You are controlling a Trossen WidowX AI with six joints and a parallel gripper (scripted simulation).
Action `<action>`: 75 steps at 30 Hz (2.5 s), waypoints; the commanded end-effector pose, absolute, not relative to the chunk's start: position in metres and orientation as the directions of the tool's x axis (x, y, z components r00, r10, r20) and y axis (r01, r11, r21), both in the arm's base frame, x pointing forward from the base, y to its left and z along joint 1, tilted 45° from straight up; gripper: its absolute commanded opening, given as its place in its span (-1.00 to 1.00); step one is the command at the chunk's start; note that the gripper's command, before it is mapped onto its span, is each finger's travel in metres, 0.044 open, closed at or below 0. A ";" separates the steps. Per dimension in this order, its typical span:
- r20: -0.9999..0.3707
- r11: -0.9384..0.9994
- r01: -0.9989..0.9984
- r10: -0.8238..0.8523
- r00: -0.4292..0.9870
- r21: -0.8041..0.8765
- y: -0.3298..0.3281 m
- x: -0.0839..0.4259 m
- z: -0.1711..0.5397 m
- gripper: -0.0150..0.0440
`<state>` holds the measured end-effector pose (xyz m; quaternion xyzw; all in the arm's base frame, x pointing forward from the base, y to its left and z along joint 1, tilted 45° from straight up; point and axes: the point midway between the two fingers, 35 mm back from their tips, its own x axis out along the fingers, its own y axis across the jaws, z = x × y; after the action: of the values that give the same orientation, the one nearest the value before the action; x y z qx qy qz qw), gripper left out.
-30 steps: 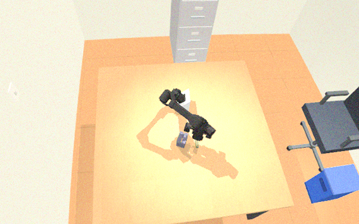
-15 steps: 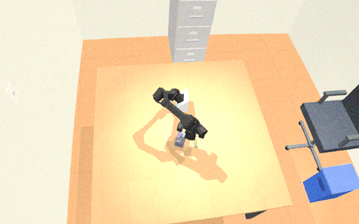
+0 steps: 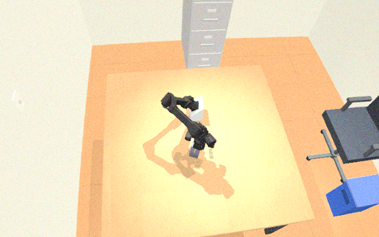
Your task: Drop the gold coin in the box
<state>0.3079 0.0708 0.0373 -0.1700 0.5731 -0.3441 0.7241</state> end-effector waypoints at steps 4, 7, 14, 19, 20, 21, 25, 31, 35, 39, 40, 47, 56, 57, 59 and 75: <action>-0.708 0.702 0.300 -0.698 0.108 -0.646 0.057 0.305 0.049 -0.49; -0.709 0.702 0.301 -0.697 0.108 -0.645 0.057 0.305 0.050 -0.48; -0.711 0.703 0.305 -0.695 0.106 -0.642 0.060 0.306 0.047 -0.49; -0.711 0.703 0.304 -0.695 0.106 -0.643 0.059 0.306 0.047 -0.49; -0.711 0.703 0.304 -0.695 0.106 -0.643 0.059 0.306 0.048 -0.49; -0.711 0.703 0.303 -0.695 0.106 -0.643 0.059 0.306 0.048 -0.49; -0.711 0.704 0.299 -0.696 0.106 -0.644 0.057 0.305 0.050 -0.49; -0.710 0.705 0.293 -0.696 0.106 -0.646 0.056 0.305 0.052 -0.49; -0.711 0.704 0.297 -0.695 0.104 -0.645 0.056 0.305 0.051 -0.49; -0.711 0.704 0.298 -0.695 0.104 -0.645 0.056 0.305 0.050 -0.49; -0.711 0.704 0.298 -0.695 0.104 -0.645 0.056 0.305 0.050 -0.49; -0.711 0.704 0.298 -0.696 0.104 -0.645 0.053 0.305 0.048 -0.49; -0.711 0.704 0.293 -0.696 0.104 -0.647 0.049 0.306 0.045 -0.49; -0.711 0.704 0.294 -0.696 0.104 -0.646 0.048 0.306 0.045 -0.49; -0.711 0.704 0.294 -0.696 0.104 -0.646 0.047 0.306 0.044 -0.49; -0.710 0.704 0.292 -0.696 0.104 -0.647 0.042 0.307 0.037 -0.49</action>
<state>0.3069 0.0434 0.0383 -0.1713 0.5747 -0.3430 0.7230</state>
